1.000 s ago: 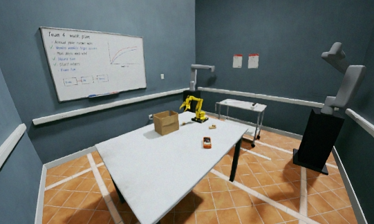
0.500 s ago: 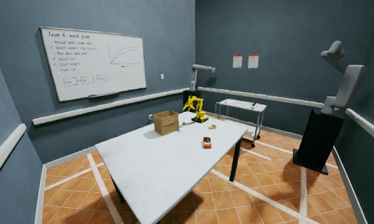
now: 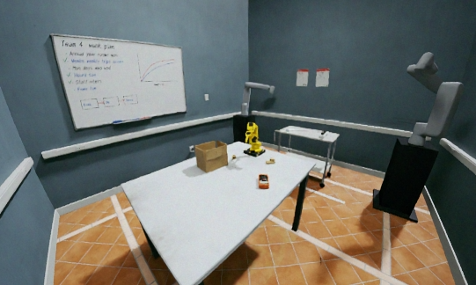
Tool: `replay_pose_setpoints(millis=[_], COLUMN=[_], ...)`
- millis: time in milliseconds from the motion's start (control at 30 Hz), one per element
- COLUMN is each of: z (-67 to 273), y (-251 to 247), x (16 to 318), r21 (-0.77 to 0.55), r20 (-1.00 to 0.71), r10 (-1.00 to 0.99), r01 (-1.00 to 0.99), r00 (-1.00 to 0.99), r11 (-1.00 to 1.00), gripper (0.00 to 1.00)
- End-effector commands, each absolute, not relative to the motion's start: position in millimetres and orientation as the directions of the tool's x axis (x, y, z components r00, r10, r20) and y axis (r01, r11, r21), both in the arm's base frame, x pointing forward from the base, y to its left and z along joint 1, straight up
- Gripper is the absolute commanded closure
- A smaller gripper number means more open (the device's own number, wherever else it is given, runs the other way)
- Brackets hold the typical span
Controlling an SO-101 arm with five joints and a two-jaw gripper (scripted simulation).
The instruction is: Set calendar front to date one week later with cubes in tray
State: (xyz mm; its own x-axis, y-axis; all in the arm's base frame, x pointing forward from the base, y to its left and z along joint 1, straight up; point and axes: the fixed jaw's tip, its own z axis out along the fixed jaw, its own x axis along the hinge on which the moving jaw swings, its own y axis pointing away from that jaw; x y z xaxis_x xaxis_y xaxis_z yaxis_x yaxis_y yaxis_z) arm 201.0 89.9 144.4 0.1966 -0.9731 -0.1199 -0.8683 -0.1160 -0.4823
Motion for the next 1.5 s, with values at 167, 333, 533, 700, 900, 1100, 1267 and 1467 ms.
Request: replay_pose_setpoints(millis=[167,333,533,700,900,1100,1267,1467], z=[145,145,145,145,145,145,145,145], y=[160,177,202,214,219,223,223,223], x=[161,144,111,88,76,66,65,65], r21=[-0.467,-0.466,-0.463,-0.461,-0.46,-0.46,-0.459,-0.456], r20=[-0.142,-0.147,-0.155,-0.16,-0.162,-0.164,-0.165,-0.163], r10=[-0.862,-0.81,-0.706,-0.632,-0.591,-0.559,-0.554,-0.554], r01=[-0.801,-0.762,-0.682,-0.624,-0.59,-0.564,-0.56,-0.561], r00=[0.487,0.567,0.691,0.758,0.79,0.813,0.816,0.816], r11=[-0.375,-0.449,-0.566,-0.631,-0.663,-0.686,-0.689,-0.691], gripper=[0.65,0.65,0.65,0.65,0.65,0.65,0.65,0.65])
